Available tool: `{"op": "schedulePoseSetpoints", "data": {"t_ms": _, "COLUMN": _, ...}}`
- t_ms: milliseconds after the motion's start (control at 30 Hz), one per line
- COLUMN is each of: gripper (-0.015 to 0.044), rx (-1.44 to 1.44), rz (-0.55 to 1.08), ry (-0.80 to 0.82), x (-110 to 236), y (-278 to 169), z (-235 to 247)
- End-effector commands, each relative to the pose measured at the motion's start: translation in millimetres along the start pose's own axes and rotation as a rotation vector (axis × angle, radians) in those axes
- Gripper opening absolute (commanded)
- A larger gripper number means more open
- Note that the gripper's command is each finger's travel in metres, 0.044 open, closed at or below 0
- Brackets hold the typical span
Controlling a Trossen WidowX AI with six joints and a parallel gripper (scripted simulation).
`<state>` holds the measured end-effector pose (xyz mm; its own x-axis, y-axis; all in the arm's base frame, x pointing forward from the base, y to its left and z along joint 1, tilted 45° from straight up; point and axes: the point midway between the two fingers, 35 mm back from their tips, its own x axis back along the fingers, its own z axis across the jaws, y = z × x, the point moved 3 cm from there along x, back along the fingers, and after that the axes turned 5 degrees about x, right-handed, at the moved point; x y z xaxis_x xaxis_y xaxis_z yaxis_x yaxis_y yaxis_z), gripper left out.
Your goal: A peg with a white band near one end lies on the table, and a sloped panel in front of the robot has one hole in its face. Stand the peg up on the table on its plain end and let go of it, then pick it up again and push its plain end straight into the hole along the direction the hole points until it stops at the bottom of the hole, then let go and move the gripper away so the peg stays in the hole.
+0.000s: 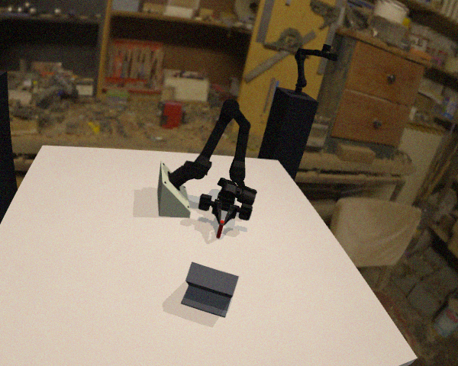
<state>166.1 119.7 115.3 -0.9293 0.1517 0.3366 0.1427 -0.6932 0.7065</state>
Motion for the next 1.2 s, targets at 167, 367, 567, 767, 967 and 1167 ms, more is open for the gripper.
{"op": "schedulePoseSetpoints", "data": {"t_ms": 167, "gripper": 0.0051, "rx": 0.000, "rz": 0.002, "ry": 0.002, "x": -0.3, "y": -3.0, "z": 0.5}}
{"op": "schedulePoseSetpoints", "data": {"t_ms": 367, "gripper": 0.0051, "rx": -0.001, "rz": 0.003, "ry": 0.004, "x": -0.2, "y": -4.1, "z": 0.9}}
{"op": "schedulePoseSetpoints", "data": {"t_ms": 567, "gripper": 0.0051, "rx": -0.002, "rz": 0.002, "ry": 0.005, "x": 1.6, "y": -3.8, "z": 0.6}}
{"op": "schedulePoseSetpoints", "data": {"t_ms": 767, "gripper": 0.0051, "rx": -0.004, "rz": 0.001, "ry": 0.004, "x": 2.8, "y": -5.2, "z": -0.2}}
{"op": "schedulePoseSetpoints", "data": {"t_ms": 967, "gripper": 0.0051, "rx": -0.009, "rz": -0.004, "ry": 0.005, "x": 4.0, "y": -6.6, "z": -0.9}}
{"op": "schedulePoseSetpoints", "data": {"t_ms": 1167, "gripper": 0.0051, "rx": -0.016, "rz": -0.010, "ry": 0.006, "x": 5.1, "y": -7.4, "z": -1.5}}
